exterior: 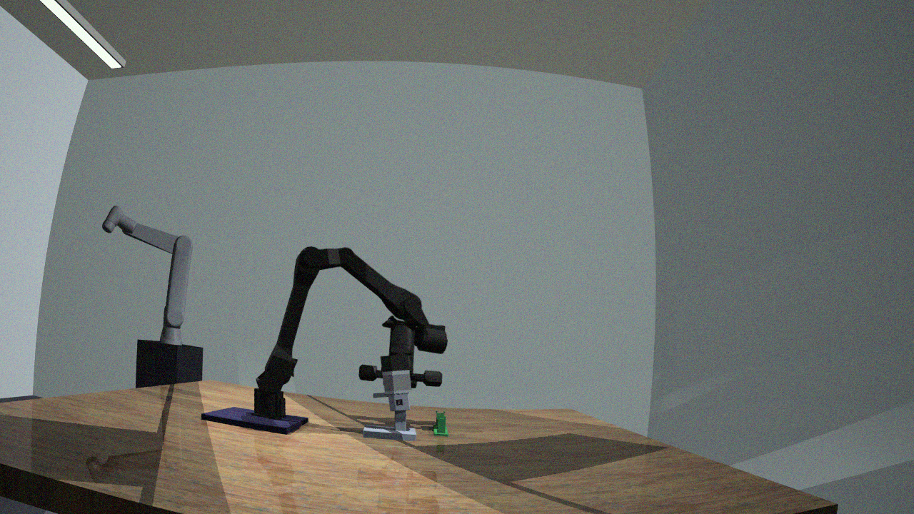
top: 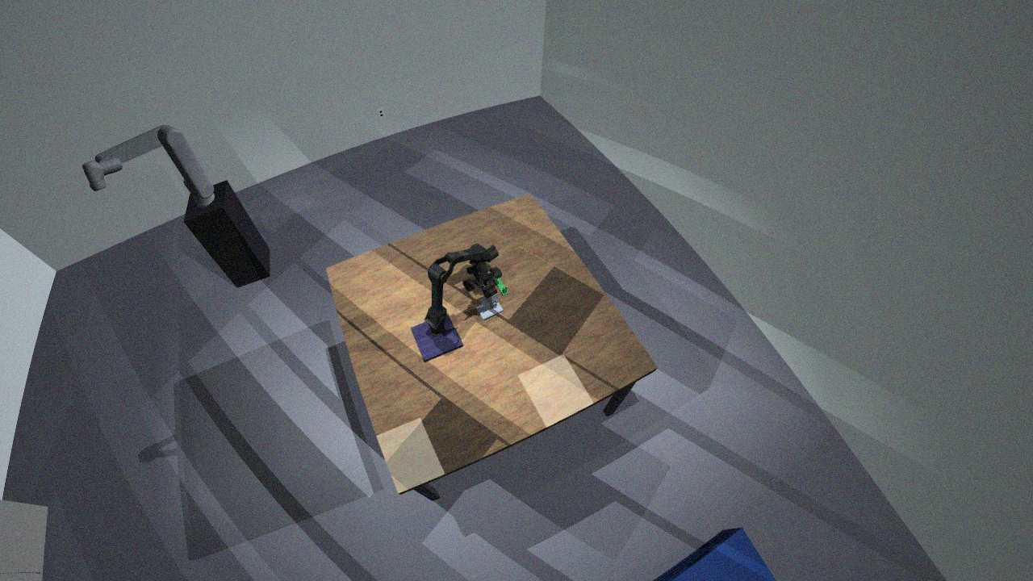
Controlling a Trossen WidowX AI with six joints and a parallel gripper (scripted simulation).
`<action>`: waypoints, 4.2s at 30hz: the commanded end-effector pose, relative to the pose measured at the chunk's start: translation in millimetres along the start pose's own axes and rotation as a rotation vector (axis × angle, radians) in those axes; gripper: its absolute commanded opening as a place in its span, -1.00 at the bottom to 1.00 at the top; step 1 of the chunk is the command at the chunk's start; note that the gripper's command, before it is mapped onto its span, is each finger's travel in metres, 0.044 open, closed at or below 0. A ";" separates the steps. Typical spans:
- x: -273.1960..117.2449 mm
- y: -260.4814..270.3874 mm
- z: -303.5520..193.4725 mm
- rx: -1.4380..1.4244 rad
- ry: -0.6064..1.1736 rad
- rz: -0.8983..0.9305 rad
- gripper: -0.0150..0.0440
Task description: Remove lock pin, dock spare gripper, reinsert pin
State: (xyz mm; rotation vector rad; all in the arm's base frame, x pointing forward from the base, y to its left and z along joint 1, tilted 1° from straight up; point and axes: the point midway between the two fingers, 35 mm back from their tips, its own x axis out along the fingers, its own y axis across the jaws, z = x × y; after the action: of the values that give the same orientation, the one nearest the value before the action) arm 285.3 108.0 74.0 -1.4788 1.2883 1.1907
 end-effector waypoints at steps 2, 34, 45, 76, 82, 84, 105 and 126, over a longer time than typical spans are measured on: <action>0.6 -0.2 -3.5 -0.004 -0.001 -0.001 -0.49; 5.6 0.1 -23.5 -0.007 -0.001 0.006 -0.49; 7.6 0.0 -30.5 -0.007 -0.002 0.008 -0.49; -6.2 2.0 -25.4 -0.008 -0.003 0.020 0.19; -17.7 3.5 -19.6 -0.015 0.000 0.025 0.19; -21.5 4.0 -17.7 -0.017 0.001 0.027 0.19; -64.3 8.4 1.0 -0.037 0.014 0.037 0.19; -76.5 10.2 4.9 -0.046 0.020 0.036 1.00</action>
State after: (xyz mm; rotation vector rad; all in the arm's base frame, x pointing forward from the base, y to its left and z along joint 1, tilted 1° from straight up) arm 272.4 127.5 147.7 -1.5075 1.3179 1.2364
